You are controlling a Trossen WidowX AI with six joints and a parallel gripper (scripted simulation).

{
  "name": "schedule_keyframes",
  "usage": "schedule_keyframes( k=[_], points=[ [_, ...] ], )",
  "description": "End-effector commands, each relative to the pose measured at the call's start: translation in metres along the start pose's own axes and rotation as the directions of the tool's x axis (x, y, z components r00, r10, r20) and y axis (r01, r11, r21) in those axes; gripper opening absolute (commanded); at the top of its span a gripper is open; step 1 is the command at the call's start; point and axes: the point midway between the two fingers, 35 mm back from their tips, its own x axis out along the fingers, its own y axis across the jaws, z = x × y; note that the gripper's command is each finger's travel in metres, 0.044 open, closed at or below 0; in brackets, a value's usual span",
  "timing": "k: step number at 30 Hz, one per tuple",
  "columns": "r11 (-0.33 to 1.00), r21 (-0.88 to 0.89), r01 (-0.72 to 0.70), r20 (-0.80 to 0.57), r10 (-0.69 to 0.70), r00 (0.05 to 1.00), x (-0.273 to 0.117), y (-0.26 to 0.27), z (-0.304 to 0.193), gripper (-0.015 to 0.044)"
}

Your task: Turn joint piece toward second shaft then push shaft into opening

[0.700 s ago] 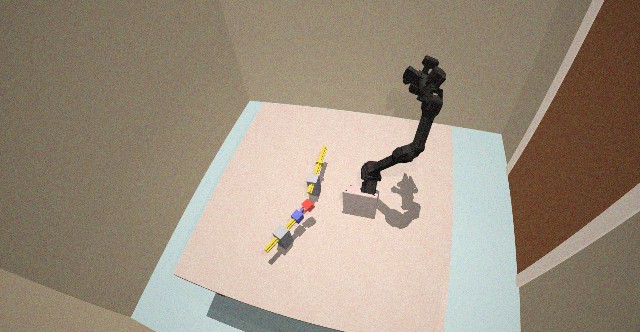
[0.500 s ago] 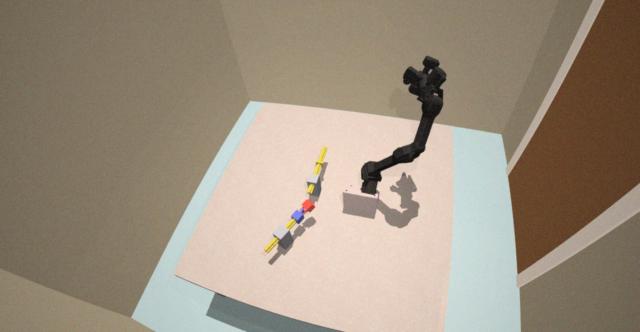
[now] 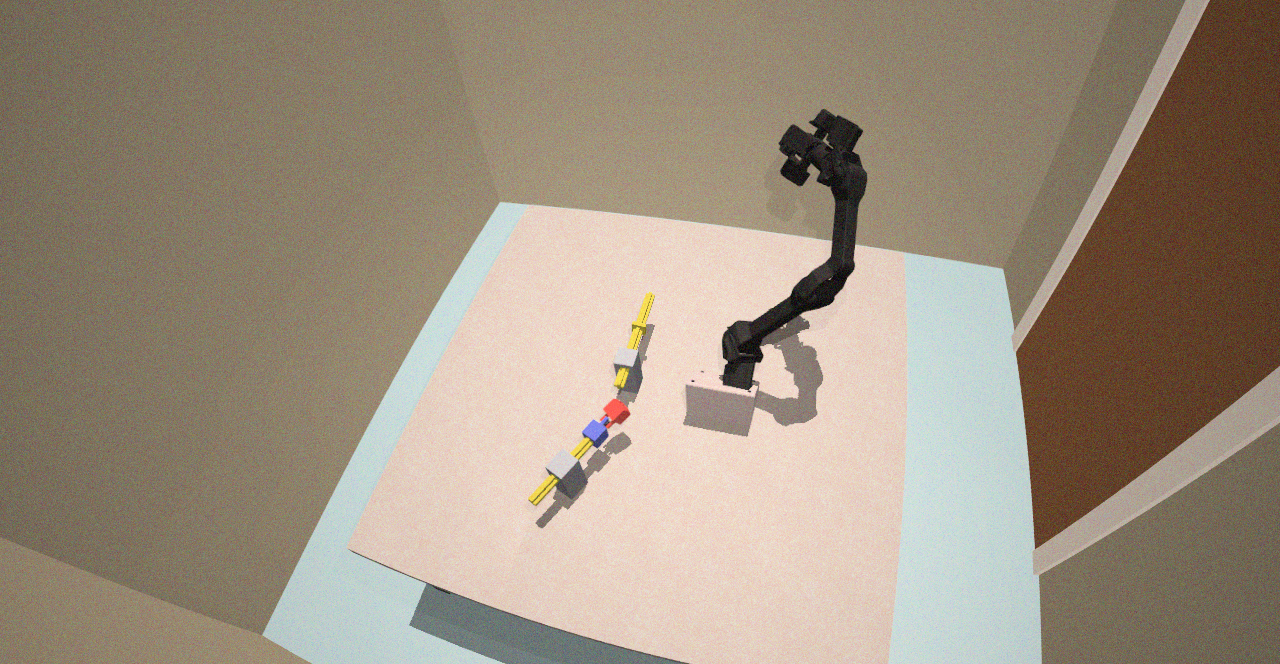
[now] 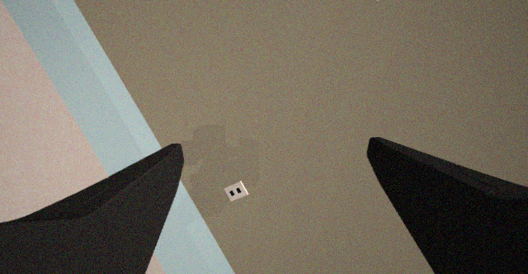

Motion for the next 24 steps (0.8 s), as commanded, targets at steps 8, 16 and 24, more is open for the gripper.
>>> schedule_keyframes(
  k=[8,16,24],
  points=[
    [0.966,0.169,-0.194,0.081,0.183,0.980,0.051,0.044,0.016,0.0440],
    [0.885,0.220,-0.411,0.182,0.377,0.908,0.099,0.100,0.046,0.0440],
    [0.759,0.268,-0.594,0.240,0.544,0.804,0.127,0.158,0.079,0.0440]
  ],
)
